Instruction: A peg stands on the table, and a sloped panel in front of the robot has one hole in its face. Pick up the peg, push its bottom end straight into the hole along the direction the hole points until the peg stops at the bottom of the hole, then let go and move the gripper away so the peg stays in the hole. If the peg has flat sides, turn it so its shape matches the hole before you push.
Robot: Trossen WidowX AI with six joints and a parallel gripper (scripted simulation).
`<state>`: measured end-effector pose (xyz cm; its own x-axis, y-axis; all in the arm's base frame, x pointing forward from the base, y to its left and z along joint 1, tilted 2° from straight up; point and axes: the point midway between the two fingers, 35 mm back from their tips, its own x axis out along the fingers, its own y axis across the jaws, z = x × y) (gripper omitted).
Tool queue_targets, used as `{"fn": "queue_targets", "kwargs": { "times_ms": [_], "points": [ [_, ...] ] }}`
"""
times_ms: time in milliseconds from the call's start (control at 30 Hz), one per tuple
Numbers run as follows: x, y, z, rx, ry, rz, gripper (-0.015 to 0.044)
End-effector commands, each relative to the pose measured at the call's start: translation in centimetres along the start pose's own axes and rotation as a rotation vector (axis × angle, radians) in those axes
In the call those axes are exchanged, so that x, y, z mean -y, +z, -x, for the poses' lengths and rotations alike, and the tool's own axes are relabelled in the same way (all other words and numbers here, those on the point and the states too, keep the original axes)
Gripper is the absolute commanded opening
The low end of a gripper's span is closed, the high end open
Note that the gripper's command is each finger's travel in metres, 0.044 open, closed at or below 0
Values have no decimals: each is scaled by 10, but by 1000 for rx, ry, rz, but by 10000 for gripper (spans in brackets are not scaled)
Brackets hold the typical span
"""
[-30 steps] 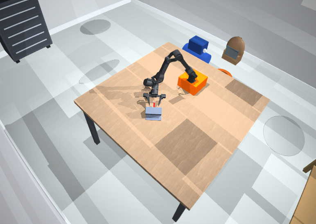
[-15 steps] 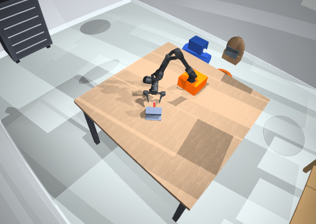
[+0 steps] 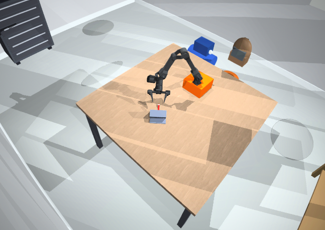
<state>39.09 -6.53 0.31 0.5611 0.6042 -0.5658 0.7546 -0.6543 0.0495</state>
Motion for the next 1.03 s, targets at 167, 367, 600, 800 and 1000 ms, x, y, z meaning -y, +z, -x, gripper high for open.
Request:
{"fn": "queue_targets", "kwargs": {
  "times_ms": [167,367,600,800,1000],
  "points": [
    [-2,-1,19,-5,3,6,440],
    [-1,2,30,-5,3,3,440],
    [0,4,40,-7,3,1,440],
    [0,0,49,-6,3,0,440],
    [1,-4,59,-6,3,0,440]
  ]
}}
